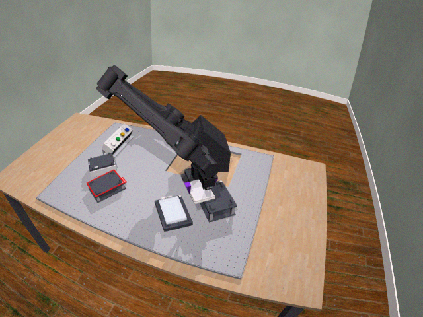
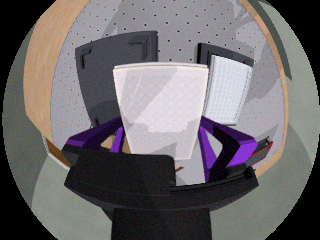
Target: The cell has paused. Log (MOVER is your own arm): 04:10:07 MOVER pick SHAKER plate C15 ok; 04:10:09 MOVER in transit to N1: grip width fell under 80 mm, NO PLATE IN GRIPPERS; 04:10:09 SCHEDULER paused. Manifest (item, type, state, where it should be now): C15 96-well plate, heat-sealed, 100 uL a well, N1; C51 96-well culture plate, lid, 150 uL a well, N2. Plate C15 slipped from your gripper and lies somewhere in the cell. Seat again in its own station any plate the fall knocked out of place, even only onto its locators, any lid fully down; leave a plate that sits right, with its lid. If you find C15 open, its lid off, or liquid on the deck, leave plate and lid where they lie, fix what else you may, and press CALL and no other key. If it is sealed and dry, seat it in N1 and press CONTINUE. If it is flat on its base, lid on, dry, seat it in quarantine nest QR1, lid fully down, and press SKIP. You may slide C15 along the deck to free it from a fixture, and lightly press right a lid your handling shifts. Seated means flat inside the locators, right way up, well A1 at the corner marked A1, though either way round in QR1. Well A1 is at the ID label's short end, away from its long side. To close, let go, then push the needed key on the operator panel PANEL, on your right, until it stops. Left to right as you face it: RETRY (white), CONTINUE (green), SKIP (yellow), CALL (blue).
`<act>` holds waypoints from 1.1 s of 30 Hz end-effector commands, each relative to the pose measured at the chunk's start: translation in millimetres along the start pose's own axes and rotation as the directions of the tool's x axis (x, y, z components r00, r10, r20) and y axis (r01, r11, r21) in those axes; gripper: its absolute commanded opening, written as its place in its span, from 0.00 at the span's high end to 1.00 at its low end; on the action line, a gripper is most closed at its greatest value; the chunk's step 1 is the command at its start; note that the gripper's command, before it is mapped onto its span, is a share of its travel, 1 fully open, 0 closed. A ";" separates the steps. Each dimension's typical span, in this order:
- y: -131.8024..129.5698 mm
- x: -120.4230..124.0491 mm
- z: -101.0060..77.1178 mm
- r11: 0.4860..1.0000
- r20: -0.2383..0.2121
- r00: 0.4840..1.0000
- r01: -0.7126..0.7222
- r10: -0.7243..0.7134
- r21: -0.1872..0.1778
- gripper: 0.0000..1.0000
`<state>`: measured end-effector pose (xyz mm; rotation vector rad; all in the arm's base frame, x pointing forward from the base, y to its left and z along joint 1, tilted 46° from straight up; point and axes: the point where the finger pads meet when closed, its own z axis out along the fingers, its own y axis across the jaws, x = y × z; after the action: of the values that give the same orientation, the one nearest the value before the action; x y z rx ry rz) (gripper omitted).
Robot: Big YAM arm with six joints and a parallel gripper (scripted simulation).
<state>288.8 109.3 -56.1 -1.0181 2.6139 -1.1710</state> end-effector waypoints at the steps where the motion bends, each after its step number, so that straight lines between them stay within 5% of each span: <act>1: 10.8 -22.3 -9.4 1.000 0.041 0.999 -0.029 0.029 0.000 1.00; 33: 57.5 -31.5 -9.6 1.000 0.029 0.999 -0.016 0.016 0.000 1.00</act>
<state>275.0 140.1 -91.2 -1.0126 2.6142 -1.1663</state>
